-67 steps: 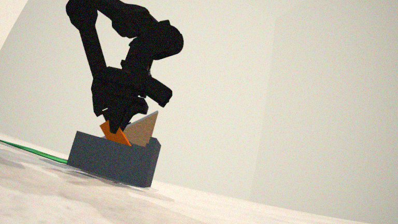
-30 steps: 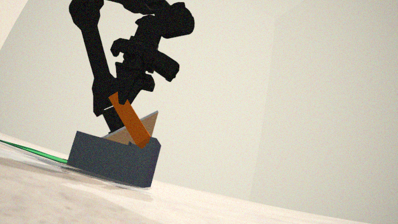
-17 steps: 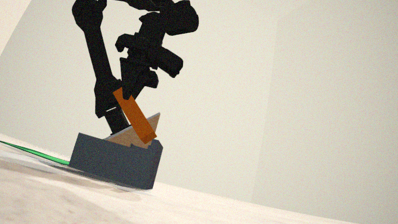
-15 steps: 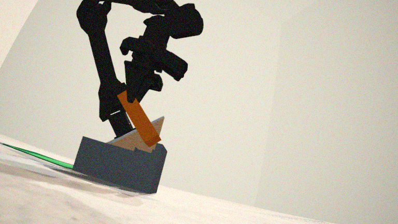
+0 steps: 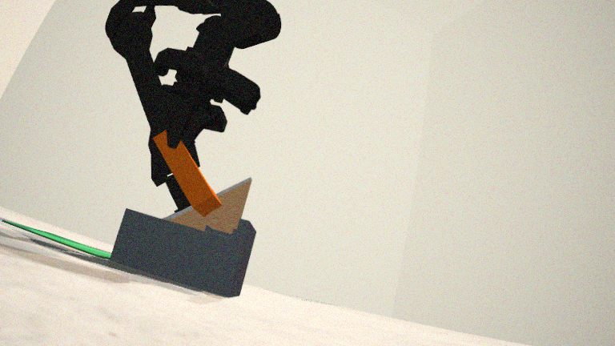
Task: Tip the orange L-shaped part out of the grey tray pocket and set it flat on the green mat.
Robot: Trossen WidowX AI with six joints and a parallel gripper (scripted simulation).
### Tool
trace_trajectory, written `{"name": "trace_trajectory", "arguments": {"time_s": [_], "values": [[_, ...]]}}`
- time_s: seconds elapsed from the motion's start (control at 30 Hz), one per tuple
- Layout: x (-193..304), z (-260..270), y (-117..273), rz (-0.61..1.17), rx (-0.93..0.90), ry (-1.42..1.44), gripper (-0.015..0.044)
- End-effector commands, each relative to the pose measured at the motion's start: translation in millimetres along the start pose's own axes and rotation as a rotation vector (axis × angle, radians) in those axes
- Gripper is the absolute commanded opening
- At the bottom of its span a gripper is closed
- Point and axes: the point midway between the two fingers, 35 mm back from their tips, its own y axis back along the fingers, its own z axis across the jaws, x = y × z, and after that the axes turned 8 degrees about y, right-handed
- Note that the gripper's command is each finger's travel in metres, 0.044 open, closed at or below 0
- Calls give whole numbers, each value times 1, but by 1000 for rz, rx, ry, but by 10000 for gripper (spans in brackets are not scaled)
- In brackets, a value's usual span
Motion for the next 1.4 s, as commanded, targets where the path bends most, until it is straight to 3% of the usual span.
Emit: {"name": "trace_trajectory", "arguments": {"time_s": [0.0, 0.97, 1.37], "values": [[16, 5, -2, 11, -4, 9, 0], [120, 30, -1, 15, -4, 11, 0], [123, 31, -9, 15, -4, 10, 0]]}}
